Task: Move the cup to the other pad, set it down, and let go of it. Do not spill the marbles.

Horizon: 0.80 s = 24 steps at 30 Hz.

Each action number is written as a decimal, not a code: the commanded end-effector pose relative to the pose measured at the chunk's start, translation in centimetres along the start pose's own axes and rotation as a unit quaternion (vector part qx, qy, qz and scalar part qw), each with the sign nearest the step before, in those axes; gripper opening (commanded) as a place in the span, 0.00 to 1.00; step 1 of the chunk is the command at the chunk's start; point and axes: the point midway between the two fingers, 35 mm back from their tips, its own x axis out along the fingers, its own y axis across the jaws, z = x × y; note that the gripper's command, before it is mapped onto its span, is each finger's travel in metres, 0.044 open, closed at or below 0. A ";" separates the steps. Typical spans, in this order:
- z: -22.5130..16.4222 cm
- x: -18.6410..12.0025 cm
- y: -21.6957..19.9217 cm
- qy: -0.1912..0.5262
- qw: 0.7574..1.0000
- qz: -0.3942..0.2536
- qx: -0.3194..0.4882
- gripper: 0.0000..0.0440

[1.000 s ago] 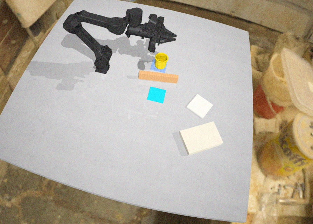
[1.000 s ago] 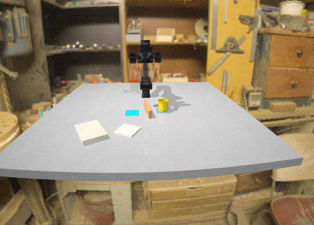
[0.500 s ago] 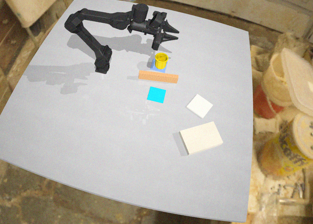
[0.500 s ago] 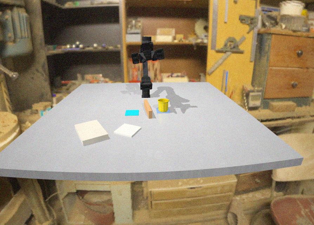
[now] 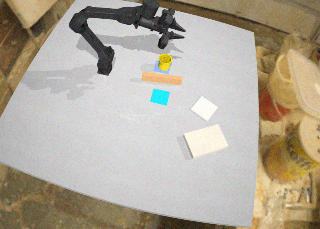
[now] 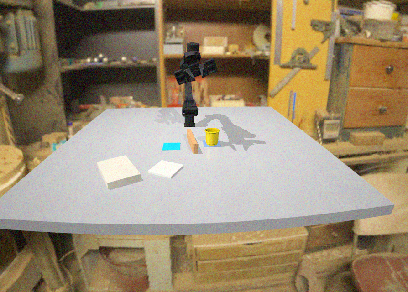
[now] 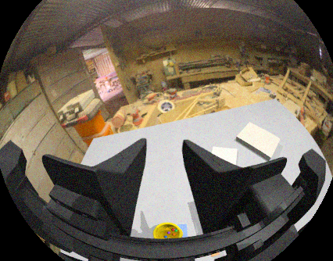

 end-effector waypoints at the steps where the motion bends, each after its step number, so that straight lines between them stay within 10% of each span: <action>1: -0.2 0.3 0.5 0.022 0.999 0.002 0.023 0.33; 24: -2.0 1.7 3.2 0.161 0.970 -0.034 0.182 0.37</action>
